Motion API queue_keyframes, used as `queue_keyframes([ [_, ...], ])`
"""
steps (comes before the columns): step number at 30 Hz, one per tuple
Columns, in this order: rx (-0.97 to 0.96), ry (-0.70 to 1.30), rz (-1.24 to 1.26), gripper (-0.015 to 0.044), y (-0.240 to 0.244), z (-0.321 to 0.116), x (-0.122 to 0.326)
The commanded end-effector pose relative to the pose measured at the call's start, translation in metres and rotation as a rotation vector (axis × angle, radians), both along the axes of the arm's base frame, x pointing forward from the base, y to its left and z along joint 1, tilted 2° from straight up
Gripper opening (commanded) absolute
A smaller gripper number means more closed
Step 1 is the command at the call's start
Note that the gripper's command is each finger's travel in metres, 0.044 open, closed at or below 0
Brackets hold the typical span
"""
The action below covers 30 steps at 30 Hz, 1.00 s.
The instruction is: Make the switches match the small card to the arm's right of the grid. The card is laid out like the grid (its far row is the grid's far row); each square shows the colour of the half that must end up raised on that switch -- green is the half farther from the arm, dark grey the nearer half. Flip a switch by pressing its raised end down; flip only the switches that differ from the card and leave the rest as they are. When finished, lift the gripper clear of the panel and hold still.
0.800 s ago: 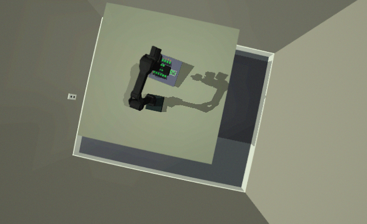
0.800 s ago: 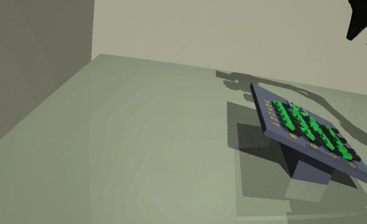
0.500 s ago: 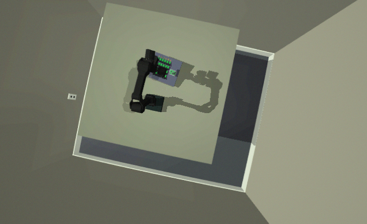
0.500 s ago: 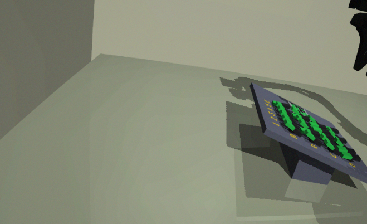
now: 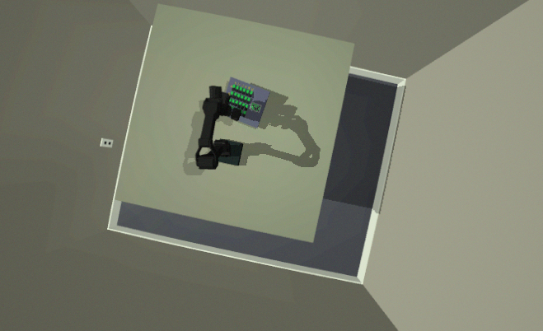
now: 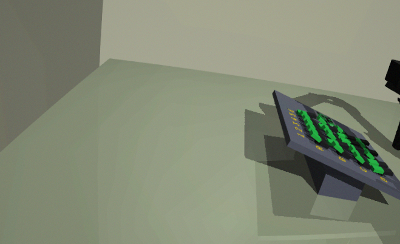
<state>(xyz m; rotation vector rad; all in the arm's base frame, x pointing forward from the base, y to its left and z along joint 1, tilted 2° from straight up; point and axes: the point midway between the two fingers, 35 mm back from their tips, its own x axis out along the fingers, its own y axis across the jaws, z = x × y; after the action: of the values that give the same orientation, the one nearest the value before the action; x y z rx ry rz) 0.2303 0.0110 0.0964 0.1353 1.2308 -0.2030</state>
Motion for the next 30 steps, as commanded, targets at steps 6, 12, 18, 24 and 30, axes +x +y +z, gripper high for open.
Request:
queue_keyframes([
  [6, -0.008, -0.007, -0.001, 0.0, -0.002, -0.015, 0.004],
  [12, -0.008, -0.007, -0.001, 0.0, -0.003, -0.02, 0.006],
  [18, -0.008, -0.008, -0.001, 0.0, -0.003, -0.028, 0.008],
  [24, -0.008, -0.008, -0.001, 0.0, -0.003, -0.029, 0.008],
  [30, -0.008, -0.008, -0.001, 0.0, -0.003, -0.029, 0.008],
])
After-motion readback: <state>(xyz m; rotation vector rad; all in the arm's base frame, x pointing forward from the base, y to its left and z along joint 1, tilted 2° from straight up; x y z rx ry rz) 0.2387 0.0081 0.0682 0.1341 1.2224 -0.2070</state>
